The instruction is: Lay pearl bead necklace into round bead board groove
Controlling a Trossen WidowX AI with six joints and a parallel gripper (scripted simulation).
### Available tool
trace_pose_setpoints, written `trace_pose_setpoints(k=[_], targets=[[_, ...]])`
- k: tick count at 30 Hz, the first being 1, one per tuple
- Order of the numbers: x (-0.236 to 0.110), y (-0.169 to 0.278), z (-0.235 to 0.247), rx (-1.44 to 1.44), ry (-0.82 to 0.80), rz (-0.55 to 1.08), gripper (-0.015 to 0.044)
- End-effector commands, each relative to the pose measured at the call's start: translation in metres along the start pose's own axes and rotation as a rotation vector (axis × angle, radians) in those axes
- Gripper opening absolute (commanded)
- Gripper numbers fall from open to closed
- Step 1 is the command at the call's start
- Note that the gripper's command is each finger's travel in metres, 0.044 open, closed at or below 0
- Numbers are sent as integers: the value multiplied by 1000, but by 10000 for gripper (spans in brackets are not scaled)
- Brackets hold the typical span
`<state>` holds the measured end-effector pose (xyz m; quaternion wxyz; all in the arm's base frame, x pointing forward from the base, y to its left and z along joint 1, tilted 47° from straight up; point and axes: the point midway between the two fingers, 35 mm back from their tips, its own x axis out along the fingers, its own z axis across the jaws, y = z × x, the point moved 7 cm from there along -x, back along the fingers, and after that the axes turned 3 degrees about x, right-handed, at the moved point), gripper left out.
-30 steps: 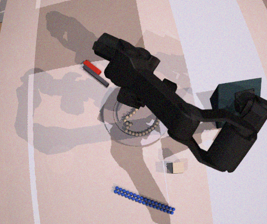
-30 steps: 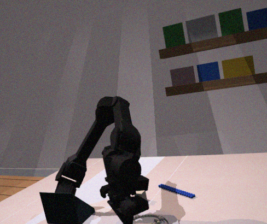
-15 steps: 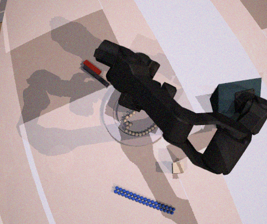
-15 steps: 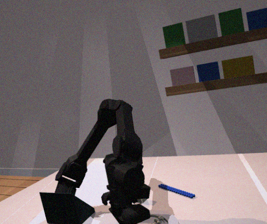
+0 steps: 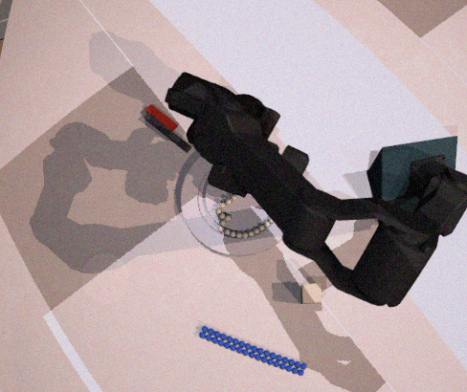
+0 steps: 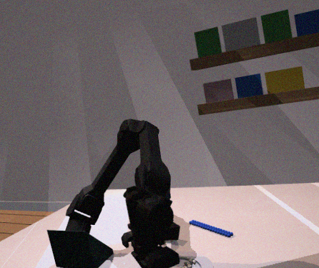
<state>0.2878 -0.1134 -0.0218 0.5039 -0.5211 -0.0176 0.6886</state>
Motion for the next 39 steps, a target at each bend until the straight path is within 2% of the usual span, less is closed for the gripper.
trace_pose_setpoints(k=[1, 39], targets=[[0, 0, 0, -1, 0, 0, 0], [-6, 5, -5, 7, 1, -6, 0]])
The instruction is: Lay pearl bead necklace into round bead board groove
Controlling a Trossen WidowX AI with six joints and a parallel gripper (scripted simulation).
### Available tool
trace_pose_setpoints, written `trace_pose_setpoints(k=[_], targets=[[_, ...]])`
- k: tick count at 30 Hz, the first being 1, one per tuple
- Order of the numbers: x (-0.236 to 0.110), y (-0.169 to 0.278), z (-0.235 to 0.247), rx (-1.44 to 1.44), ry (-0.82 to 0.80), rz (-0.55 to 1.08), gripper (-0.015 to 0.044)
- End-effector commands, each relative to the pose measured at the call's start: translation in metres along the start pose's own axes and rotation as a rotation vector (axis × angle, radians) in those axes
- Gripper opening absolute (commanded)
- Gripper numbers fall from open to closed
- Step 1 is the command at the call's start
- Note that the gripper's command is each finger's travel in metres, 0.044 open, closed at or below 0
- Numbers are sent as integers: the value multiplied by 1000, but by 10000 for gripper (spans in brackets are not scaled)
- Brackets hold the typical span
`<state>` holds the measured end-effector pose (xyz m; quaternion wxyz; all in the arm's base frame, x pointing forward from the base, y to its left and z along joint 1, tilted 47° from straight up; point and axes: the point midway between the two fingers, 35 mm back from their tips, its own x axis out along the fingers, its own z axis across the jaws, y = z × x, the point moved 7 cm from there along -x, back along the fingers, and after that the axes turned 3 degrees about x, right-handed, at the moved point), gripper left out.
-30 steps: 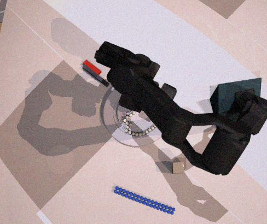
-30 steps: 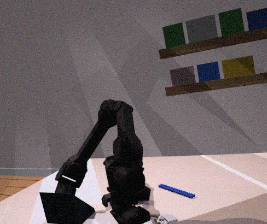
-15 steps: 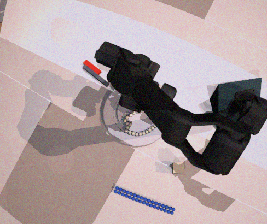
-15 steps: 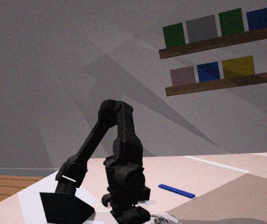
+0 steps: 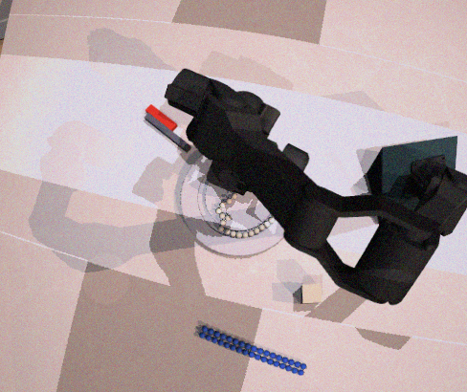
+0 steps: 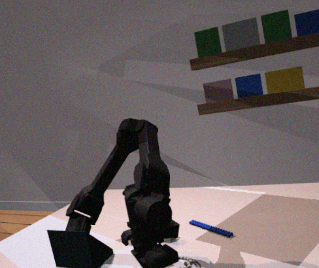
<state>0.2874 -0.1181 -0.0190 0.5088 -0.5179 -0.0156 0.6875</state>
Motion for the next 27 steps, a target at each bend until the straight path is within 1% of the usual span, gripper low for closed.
trace_pose_setpoints(k=[1, 8, 15, 27], targets=[[-1, 5, -7, -4, 2, 0, 0], [-1, 8, -10, -4, 2, 0, 0], [7, 8, -10, -4, 2, -1, 0], [4, 7, -10, -10, 3, -2, 315]])
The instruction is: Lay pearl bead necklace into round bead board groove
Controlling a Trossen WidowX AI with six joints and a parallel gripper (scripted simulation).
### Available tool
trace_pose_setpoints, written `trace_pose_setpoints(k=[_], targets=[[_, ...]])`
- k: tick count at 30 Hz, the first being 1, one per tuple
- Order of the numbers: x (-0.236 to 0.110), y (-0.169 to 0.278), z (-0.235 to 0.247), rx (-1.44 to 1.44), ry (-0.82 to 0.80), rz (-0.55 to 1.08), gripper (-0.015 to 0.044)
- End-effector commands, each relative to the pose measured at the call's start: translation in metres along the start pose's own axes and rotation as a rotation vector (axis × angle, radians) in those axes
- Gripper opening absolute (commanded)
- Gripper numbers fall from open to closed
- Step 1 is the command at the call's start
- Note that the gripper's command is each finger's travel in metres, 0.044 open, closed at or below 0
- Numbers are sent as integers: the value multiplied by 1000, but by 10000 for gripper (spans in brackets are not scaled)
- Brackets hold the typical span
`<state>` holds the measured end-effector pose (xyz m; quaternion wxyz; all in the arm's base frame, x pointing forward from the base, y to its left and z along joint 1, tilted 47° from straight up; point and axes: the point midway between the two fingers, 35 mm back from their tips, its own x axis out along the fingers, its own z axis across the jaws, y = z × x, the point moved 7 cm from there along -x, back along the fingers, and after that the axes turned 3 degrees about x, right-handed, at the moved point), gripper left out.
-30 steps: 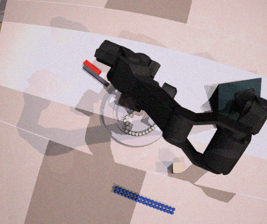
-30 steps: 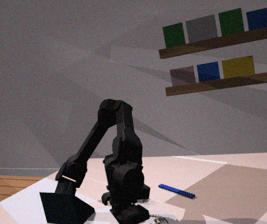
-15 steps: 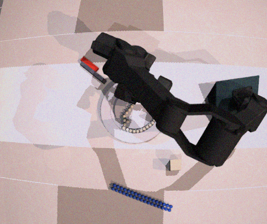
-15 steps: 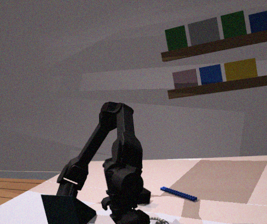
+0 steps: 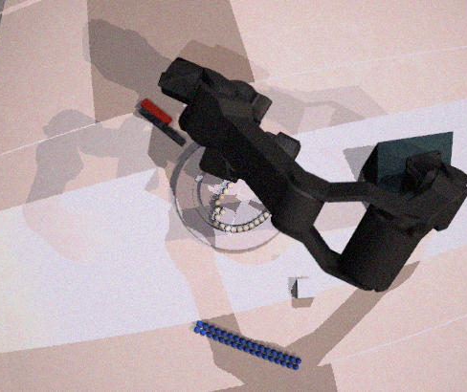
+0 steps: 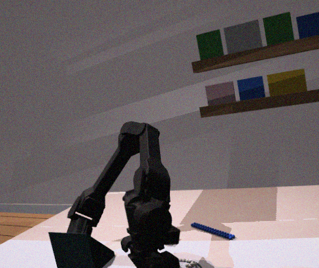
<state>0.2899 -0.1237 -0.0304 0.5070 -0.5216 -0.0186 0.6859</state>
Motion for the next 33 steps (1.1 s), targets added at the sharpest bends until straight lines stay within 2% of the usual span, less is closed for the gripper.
trace_pose_setpoints(k=[1, 5, 33], targets=[[0, 0, 0, 1, -1, 0, 341], [-2, 0, 0, 5, -3, 0, 440], [-5, 0, 1, 6, -2, 2, 440]])
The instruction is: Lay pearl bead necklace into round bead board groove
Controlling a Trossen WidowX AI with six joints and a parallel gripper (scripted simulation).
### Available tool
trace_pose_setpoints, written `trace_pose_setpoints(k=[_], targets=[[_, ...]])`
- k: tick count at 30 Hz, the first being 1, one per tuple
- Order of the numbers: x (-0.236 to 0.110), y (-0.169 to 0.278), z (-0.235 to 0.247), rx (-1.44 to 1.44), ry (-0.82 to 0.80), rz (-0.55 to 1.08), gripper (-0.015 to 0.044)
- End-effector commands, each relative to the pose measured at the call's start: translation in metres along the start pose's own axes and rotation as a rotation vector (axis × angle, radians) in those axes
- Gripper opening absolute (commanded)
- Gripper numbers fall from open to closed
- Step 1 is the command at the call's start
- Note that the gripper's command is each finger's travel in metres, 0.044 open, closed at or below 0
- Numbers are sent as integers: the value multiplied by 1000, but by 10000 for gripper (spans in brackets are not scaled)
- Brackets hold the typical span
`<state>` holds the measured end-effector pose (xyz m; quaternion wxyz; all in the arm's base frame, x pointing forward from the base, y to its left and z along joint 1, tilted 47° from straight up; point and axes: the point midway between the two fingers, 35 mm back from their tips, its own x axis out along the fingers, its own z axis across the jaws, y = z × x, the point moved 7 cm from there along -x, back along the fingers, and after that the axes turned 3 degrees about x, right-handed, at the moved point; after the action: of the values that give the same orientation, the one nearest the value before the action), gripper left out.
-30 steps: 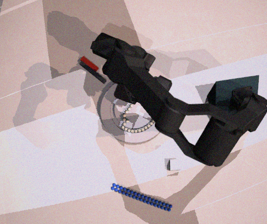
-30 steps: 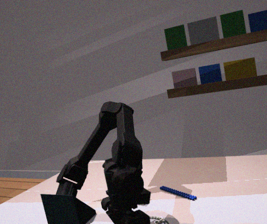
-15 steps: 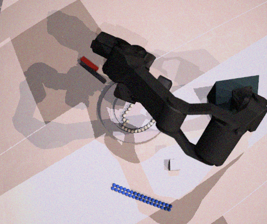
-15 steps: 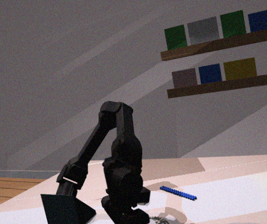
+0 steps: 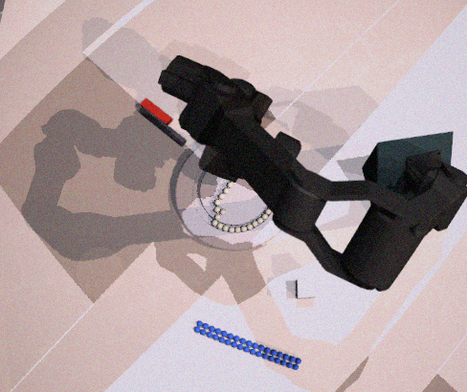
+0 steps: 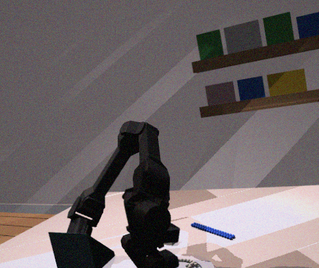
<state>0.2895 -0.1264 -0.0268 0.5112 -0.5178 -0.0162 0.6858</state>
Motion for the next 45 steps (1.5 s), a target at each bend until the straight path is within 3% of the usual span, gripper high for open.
trace_pose_setpoints(k=[1, 8, 13, 43, 45], targets=[[0, 0, 0, -6, 1, 5, 440], [-32, -9, 5, -6, 1, 6, 256], [-29, -9, 5, -6, 1, 6, 125], [8, -9, 6, -6, 0, 5, 120], [5, -9, 5, -14, 0, 12, 67]])
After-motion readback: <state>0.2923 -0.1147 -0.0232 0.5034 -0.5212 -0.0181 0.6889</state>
